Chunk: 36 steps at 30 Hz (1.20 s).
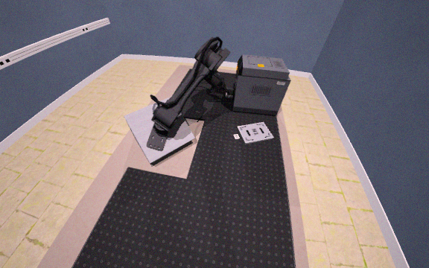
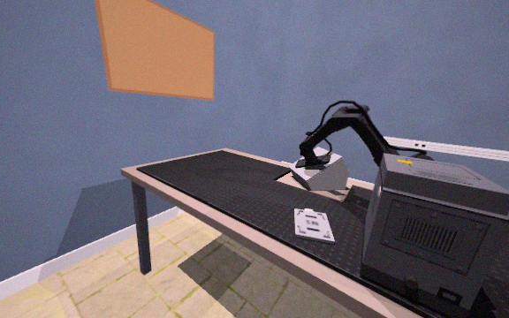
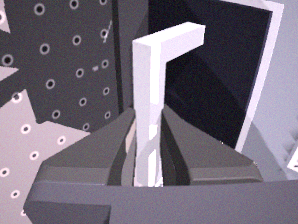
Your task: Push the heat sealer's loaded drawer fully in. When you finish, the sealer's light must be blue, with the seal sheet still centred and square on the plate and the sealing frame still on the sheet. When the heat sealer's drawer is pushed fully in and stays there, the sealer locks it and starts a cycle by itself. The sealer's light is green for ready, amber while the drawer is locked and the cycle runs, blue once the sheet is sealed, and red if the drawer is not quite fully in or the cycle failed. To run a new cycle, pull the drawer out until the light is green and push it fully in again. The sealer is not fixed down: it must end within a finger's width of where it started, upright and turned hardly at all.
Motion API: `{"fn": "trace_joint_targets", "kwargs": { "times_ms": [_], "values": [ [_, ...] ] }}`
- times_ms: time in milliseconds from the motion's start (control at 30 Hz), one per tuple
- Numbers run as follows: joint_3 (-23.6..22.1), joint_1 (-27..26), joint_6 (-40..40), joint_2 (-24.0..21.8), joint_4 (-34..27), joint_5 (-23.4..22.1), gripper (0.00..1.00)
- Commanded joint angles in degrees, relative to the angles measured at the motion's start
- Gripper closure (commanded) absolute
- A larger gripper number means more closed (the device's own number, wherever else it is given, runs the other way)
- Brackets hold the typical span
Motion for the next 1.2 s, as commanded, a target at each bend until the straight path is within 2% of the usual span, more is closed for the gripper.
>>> {"fn": "trace_joint_targets", "kwargs": {
  "times_ms": [0,567,600,1167],
  "values": [
    [1.38,0.16,0.35,-2.03,-0.5,-0.79,1.0],
    [1.38,0.16,0.35,-2.03,-0.5,-0.79,1.0],
    [1.38,0.16,0.35,-2.03,-0.5,-0.79,0.7],
    [1.43,0.78,0.54,-2.04,-0.55,-0.49,0.7]
  ]
}}
